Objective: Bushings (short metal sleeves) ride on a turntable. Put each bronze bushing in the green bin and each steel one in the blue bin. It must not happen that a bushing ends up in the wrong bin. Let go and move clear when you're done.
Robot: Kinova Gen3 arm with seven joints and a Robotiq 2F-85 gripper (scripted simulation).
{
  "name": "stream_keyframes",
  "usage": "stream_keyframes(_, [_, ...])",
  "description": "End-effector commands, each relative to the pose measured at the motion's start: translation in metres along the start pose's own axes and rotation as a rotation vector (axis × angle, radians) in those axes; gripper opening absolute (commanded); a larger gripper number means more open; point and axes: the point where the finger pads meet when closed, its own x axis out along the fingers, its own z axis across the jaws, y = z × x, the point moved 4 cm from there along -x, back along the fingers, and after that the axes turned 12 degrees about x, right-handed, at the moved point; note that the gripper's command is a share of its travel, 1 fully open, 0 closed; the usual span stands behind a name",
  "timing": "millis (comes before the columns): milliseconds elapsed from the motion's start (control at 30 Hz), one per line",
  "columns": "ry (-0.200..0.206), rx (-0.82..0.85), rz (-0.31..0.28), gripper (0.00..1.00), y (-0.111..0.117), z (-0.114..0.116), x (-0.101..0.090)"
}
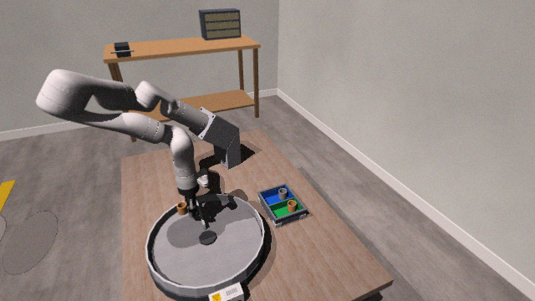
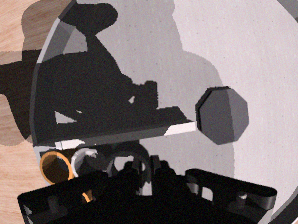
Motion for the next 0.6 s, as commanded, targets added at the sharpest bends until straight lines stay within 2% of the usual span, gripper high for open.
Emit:
stream_keyframes(0, [-0.001, 0.0, 0.001, 0.0, 0.0004, 0.0004, -0.0017])
stream_keyframes(567, [-0.002, 0.0, 0.002, 0.0, 0.0003, 0.0005, -0.0068])
